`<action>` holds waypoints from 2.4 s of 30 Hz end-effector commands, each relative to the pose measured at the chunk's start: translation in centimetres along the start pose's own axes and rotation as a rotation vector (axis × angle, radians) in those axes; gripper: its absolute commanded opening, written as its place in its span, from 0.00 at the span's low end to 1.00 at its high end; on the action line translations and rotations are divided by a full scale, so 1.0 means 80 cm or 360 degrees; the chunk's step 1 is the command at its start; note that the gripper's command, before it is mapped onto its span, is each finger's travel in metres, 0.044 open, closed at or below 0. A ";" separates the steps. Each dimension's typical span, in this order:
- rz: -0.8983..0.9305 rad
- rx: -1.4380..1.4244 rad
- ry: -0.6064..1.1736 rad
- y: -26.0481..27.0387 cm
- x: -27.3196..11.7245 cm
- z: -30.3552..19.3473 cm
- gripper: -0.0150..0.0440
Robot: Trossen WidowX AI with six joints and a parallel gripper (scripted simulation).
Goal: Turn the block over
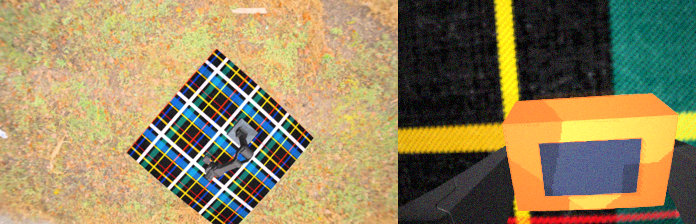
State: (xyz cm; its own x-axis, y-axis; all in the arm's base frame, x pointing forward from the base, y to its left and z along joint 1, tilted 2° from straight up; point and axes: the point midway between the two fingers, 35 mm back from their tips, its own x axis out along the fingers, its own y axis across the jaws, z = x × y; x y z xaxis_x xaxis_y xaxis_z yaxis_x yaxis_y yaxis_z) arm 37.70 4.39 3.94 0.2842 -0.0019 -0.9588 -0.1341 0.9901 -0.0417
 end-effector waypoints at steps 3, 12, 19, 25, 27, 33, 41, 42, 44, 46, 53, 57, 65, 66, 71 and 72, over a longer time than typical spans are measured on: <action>0.0004 -0.0006 -0.0157 0.000 0.000 -0.001 0.25; 0.0003 -0.0006 -0.0372 0.000 -0.002 -0.006 0.25; 0.0001 -0.0006 -0.0535 0.000 -0.006 -0.011 0.25; 0.0001 -0.0006 -0.0554 0.000 -0.006 -0.012 0.25; 0.0002 -0.0005 -0.0584 0.000 -0.001 -0.010 0.25; 0.0005 -0.0003 -0.0718 0.000 0.017 -0.003 0.25; 0.0007 -0.0001 -0.0897 0.000 0.035 0.000 0.25; 0.0007 0.0000 -0.0919 0.000 0.037 0.000 0.25; 0.0007 0.0000 -0.0964 0.000 0.040 0.000 0.25; 0.0008 0.0000 -0.1008 0.000 0.042 -0.001 0.25; 0.0007 -0.0001 -0.1163 0.000 0.045 -0.006 0.25; 0.0007 -0.0002 -0.1252 0.000 0.044 -0.010 0.25; 0.0004 -0.0005 -0.1429 0.000 0.035 -0.021 0.25; 0.0003 -0.0005 -0.1451 0.000 0.033 -0.023 0.25; 0.0003 -0.0006 -0.1483 0.000 0.030 -0.025 0.25; 0.0003 -0.0006 -0.1488 0.000 0.029 -0.025 0.25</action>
State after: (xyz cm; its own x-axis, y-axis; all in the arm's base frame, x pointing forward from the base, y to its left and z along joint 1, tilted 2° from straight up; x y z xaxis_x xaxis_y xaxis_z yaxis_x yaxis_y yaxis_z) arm 36.65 4.06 0.87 0.9256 0.1088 -0.3626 -0.1323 0.9904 -0.0405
